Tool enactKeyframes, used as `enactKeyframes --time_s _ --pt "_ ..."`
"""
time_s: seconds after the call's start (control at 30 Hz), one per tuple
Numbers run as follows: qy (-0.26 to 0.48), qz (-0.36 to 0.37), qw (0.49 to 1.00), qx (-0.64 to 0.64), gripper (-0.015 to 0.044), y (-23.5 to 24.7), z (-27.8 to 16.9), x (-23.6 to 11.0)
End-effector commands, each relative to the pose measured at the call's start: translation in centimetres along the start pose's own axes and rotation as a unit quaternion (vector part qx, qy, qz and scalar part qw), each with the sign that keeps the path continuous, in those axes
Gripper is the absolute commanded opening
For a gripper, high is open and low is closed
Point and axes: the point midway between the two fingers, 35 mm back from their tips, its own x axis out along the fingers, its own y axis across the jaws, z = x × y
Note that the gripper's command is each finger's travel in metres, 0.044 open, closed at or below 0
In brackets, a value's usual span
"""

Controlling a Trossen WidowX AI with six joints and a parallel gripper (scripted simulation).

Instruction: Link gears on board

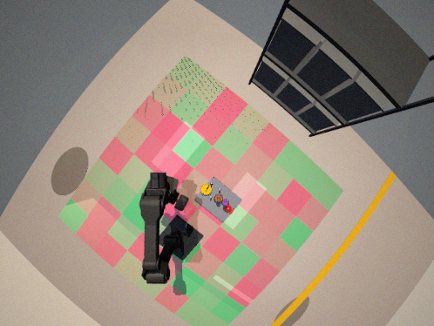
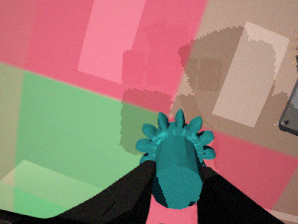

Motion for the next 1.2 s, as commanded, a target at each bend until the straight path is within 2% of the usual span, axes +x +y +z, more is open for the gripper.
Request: enactKeyframes --time_s 0.0,0.37,1.17 --pt "-0.003 0.003 1.000 0.002 0.0000 -0.1 -0.1 -1.2" --pt "-0.003 0.003 1.000 0.002 0.0000 -0.4 -0.6 -3.3" --pt "-0.004 0.002 1.000 0.002 0.0000 -4.3 1.9 -1.3"
